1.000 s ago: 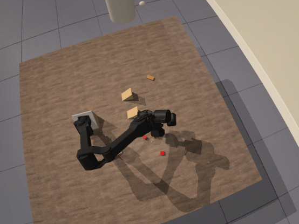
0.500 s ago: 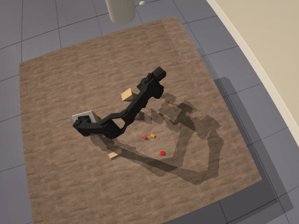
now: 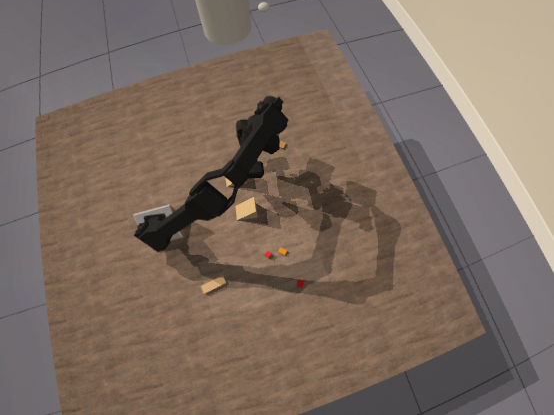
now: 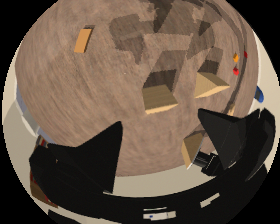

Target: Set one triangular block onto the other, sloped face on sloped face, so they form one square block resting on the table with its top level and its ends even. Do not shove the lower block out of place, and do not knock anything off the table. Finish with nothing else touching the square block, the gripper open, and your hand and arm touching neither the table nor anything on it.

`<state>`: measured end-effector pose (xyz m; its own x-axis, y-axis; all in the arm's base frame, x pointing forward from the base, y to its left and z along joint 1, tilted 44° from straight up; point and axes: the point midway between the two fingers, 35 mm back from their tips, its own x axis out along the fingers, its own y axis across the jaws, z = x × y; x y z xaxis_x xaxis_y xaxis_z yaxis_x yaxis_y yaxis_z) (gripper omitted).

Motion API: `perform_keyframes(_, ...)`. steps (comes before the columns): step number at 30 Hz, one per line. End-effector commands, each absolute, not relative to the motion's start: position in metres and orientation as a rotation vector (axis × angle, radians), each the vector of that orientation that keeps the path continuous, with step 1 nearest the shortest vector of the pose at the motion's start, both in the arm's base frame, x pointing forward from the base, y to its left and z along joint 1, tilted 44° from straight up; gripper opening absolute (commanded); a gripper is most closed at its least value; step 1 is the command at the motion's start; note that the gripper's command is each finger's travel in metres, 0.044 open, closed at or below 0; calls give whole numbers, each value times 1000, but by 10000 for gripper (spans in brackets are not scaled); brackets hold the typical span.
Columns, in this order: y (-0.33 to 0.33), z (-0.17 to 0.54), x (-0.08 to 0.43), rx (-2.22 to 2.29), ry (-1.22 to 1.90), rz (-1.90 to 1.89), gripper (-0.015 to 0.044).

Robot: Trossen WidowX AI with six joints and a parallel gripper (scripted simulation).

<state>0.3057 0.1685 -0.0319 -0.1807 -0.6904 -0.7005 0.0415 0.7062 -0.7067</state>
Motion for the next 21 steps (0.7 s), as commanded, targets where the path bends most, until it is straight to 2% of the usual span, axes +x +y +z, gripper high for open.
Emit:
perform_keyframes(1, 165, -34, 307, -528, 1650, -711, 440)
perform_keyframes(21, 142, -57, 303, -522, 1699, -711, 440)
